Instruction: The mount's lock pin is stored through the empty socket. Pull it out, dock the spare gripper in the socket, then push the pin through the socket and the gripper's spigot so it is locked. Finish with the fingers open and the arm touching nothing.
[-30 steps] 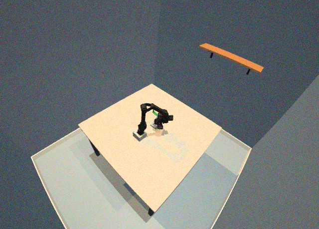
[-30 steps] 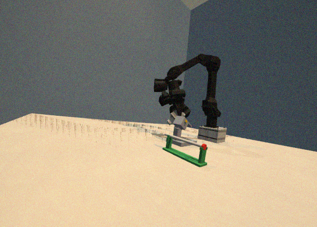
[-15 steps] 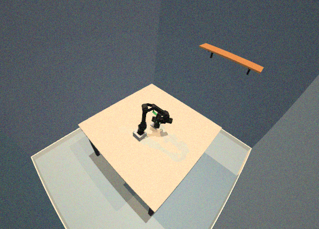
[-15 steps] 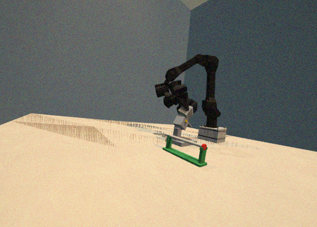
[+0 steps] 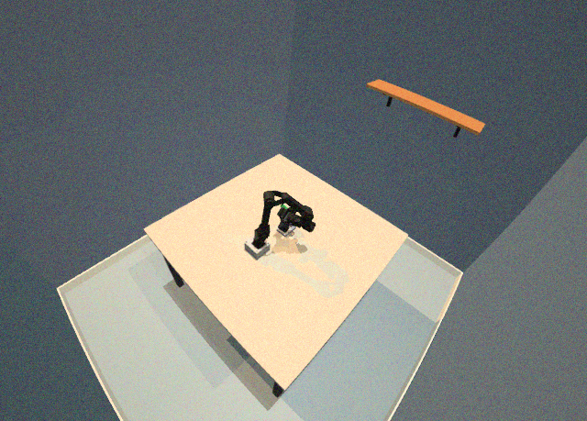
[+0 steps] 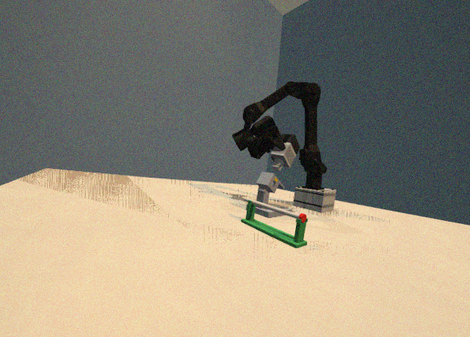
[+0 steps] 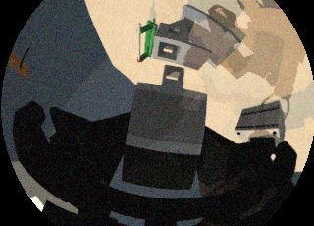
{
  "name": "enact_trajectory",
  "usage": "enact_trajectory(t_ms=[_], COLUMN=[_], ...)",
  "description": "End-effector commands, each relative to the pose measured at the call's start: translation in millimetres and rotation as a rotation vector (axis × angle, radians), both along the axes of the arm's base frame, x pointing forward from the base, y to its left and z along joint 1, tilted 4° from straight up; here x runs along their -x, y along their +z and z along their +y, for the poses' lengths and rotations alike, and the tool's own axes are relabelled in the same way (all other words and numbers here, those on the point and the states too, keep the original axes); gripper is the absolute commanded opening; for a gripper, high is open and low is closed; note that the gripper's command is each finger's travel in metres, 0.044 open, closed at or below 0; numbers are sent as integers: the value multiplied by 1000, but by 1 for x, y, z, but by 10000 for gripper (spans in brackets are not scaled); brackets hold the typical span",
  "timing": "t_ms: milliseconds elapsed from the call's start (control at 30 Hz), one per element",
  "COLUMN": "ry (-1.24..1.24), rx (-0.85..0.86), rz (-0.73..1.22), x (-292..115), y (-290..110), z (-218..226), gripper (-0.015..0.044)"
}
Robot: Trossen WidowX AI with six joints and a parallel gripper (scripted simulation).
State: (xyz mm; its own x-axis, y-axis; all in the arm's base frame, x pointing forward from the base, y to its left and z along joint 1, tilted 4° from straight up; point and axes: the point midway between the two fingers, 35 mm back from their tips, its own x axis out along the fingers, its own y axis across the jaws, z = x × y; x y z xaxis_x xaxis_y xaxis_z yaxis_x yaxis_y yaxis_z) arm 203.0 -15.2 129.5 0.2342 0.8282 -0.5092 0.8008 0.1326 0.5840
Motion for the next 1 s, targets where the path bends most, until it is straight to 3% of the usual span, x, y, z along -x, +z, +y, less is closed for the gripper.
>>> enact_trajectory(t_ms=[0, 967], ry=[-43, -54], rx=[-75, -87], rz=[13, 1], x=[-2, -22], y=[9, -17], z=[2, 3], gripper=[0, 0])
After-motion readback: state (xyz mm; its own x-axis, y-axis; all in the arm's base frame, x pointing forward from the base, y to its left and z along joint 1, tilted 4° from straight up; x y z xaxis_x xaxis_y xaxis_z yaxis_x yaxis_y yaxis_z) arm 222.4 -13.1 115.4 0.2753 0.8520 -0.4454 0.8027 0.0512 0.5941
